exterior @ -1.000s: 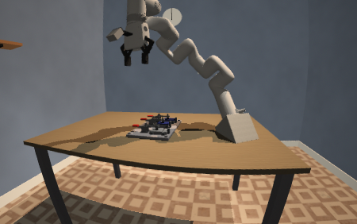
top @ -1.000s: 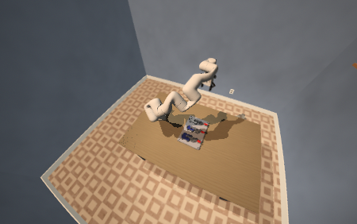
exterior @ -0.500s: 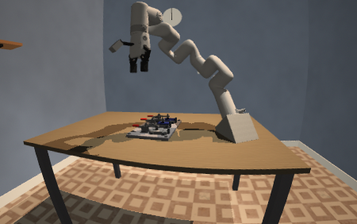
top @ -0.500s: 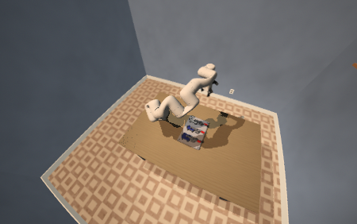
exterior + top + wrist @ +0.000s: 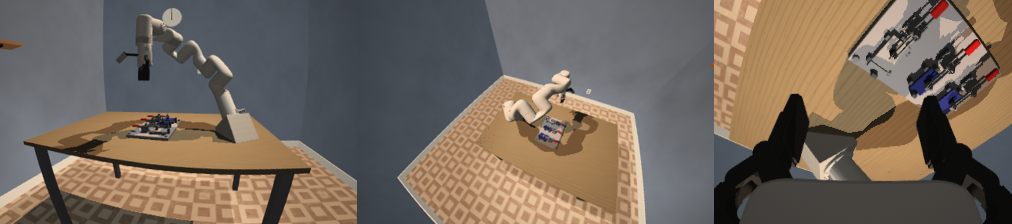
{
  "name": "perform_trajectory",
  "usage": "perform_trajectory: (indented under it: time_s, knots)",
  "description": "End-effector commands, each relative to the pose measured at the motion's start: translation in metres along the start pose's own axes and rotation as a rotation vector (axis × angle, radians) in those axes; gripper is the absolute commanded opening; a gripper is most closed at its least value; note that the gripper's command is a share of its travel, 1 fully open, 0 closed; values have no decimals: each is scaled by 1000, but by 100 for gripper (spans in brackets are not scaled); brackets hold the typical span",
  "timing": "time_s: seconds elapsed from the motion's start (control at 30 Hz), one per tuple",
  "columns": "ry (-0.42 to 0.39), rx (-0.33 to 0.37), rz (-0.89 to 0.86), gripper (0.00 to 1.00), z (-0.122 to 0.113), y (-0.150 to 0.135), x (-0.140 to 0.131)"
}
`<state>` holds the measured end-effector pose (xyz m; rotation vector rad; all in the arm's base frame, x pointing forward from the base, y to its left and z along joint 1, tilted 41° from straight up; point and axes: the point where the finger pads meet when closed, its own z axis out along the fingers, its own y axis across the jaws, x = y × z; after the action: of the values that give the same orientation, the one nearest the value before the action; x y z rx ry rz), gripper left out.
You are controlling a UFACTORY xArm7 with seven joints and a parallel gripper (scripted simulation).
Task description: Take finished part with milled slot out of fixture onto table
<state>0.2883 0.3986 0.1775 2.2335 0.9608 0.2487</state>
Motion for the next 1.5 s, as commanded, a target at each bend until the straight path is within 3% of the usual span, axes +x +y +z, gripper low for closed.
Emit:
perform_trajectory:
  time_s: [0.0,0.63,1.03,1.07,1.47]
  knots:
    - [20,10,167,100,17,17,-18]
    - [-30,11,617,100,80,56,-83]
    - [-33,10,640,100,84,58,-87]
    - [-33,10,640,0,84,58,-87]
    - [-33,10,640,0,84,58,-87]
